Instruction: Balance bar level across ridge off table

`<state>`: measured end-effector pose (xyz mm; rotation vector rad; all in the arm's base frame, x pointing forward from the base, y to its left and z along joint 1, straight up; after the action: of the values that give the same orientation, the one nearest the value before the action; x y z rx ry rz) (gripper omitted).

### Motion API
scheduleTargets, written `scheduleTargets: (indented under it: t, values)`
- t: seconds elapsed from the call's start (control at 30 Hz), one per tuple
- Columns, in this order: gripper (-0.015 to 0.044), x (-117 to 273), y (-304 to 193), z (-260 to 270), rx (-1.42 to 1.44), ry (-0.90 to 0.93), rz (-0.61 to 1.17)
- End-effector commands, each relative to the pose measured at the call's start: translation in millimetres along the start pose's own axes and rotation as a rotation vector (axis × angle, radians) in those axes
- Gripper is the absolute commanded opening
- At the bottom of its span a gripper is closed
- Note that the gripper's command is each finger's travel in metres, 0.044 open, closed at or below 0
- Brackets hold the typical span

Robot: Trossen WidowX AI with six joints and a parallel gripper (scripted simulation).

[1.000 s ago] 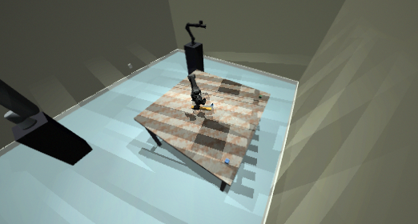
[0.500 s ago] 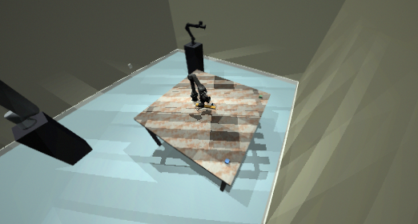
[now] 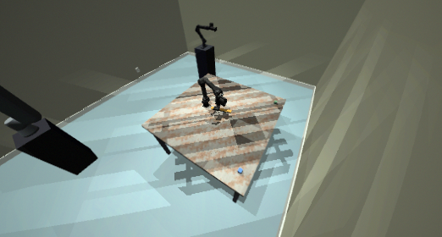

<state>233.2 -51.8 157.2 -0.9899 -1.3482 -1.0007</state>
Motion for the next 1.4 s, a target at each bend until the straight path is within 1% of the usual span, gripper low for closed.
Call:
scheduleTargets:
  t: [0.0, 0.57, 1.37]
  values:
    - [0.0, 1, 3, 15, -0.017, -0.001, -0.005]
    - [0.0, 2, 15, 78, -0.071, 0.005, -0.006]
    - [0.0, -33, 16, 79, -0.071, 0.005, -0.006]
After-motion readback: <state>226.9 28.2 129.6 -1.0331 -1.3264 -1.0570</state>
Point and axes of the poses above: the point midway between the two fingers, 35 mm back from their tips, its own x axis back along the fingers, its own z axis across the jaws, y = z × x, the point moved 2 cm from there along x, back along the fingers, and after that the axes turned 1 degree about -x, right-handed, at the moved point
